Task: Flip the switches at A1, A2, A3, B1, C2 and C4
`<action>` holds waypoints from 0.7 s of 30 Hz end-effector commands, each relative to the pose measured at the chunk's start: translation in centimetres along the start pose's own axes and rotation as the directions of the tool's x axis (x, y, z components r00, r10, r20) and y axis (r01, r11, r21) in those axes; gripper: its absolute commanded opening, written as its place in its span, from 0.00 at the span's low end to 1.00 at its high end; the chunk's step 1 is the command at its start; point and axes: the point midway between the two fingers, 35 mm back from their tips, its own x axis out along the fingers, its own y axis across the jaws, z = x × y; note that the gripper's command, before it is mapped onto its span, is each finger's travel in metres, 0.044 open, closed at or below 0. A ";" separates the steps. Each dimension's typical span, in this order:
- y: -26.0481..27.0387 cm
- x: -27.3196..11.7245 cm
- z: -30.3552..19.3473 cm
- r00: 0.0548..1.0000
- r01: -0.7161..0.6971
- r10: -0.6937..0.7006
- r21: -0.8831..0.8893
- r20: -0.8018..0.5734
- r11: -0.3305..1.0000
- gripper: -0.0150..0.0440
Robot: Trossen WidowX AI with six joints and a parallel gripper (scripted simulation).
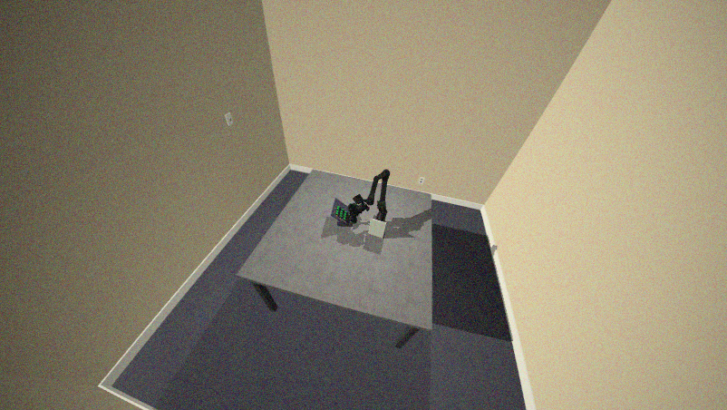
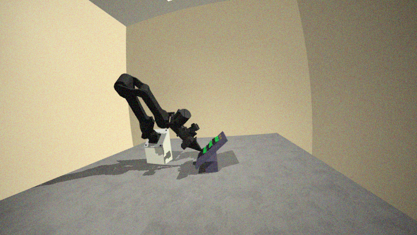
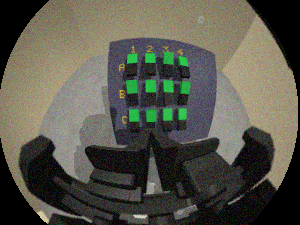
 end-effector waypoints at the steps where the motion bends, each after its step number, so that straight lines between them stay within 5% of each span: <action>1: 0.1 -1.3 0.5 1.000 -0.002 0.002 0.010 -0.002 1.000 0.25; 9: -0.1 -6.1 0.6 1.000 0.003 -0.003 0.007 -0.014 1.000 0.25; 21: -3.8 -6.2 0.6 1.000 0.000 0.000 0.007 -0.017 1.000 0.25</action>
